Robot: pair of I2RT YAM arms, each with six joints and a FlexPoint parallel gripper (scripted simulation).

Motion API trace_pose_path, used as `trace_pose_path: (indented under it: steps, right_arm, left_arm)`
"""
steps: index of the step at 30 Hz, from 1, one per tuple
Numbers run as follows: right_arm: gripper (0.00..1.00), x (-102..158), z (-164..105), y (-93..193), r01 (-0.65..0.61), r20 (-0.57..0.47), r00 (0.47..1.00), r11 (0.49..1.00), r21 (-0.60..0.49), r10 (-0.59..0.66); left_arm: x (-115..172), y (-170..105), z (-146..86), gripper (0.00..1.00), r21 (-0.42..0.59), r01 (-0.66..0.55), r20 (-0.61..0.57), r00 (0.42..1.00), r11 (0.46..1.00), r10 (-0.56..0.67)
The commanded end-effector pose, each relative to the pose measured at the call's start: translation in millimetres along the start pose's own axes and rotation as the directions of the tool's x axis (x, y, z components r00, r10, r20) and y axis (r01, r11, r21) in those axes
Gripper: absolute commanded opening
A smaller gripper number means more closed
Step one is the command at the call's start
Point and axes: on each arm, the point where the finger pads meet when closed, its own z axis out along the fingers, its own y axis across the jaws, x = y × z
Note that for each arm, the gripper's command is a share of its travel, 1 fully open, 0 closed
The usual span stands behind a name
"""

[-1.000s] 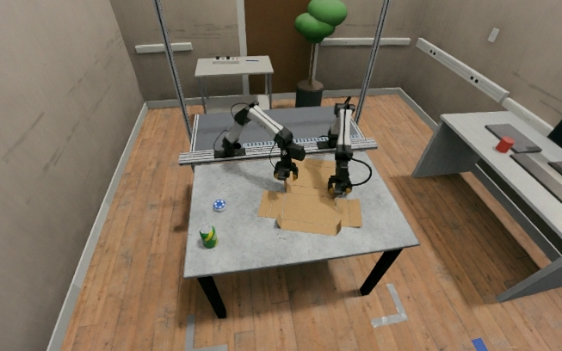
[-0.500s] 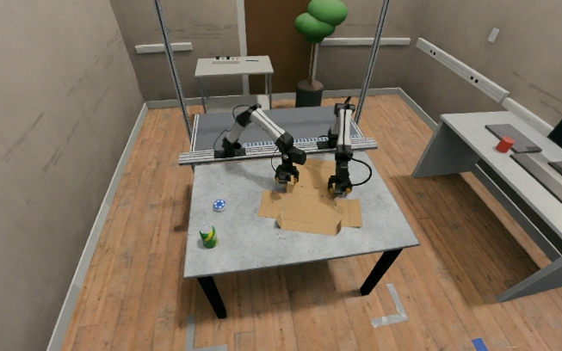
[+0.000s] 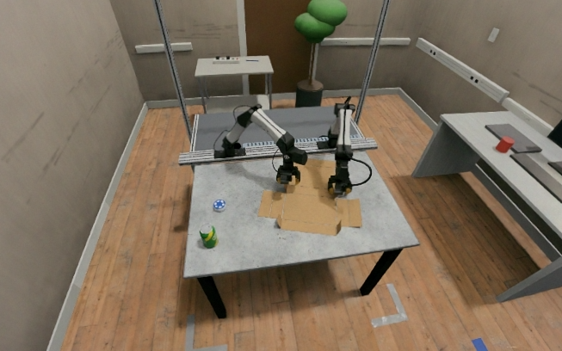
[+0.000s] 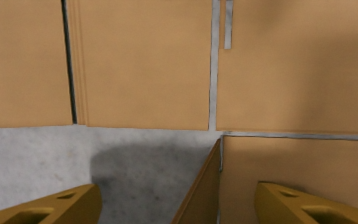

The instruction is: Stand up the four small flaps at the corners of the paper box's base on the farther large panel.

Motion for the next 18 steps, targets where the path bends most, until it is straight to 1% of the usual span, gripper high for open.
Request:
trace_pose_path:
  steps: [1, 7, 9, 11, 12, 13, 18]
  right_arm:
    - [0.77, -7, 1, 13, -0.011, 0.03, 0.999, 1.0, -0.025, 0.012]
    - [0.77, -6, -1, 9, -0.01, 0.02, 1.0, 1.0, -0.004, 0.011]
    - [0.77, -7, -8, 9, -0.009, 0.022, 1.0, 1.0, -0.026, 0.009]
    - [0.77, -7, -8, 9, -0.009, 0.022, 1.0, 1.0, -0.026, 0.009]
    - [0.77, -5, -3, 6, -0.011, 0.021, 1.0, 1.0, -0.006, 0.011]
    - [0.77, -5, 1, 10, -0.009, 0.018, 1.0, 1.0, -0.001, 0.009]
    - [0.77, -4, 3, 12, -0.009, 0.018, 1.0, 1.0, -0.001, 0.009]
  left_arm:
    - [5, 1, 12, 0.77, -0.019, 0.006, -0.008, 1.0, 1.0, -0.007]
    - [5, 1, 12, 0.77, -0.019, 0.006, -0.008, 1.0, 1.0, -0.007]
    - [5, 1, 12, 0.77, -0.019, 0.006, -0.008, 1.0, 1.0, -0.007]
    - [5, 1, 12, 0.77, -0.019, 0.006, -0.008, 1.0, 1.0, -0.007]
    - [5, 1, 12, 0.77, -0.019, 0.006, -0.008, 1.0, 1.0, -0.007]
    - [5, 1, 12, 0.77, -0.019, 0.006, -0.008, 1.0, 1.0, -0.007]
    - [5, 1, 12, 0.77, -0.019, 0.006, -0.008, 1.0, 1.0, -0.007]
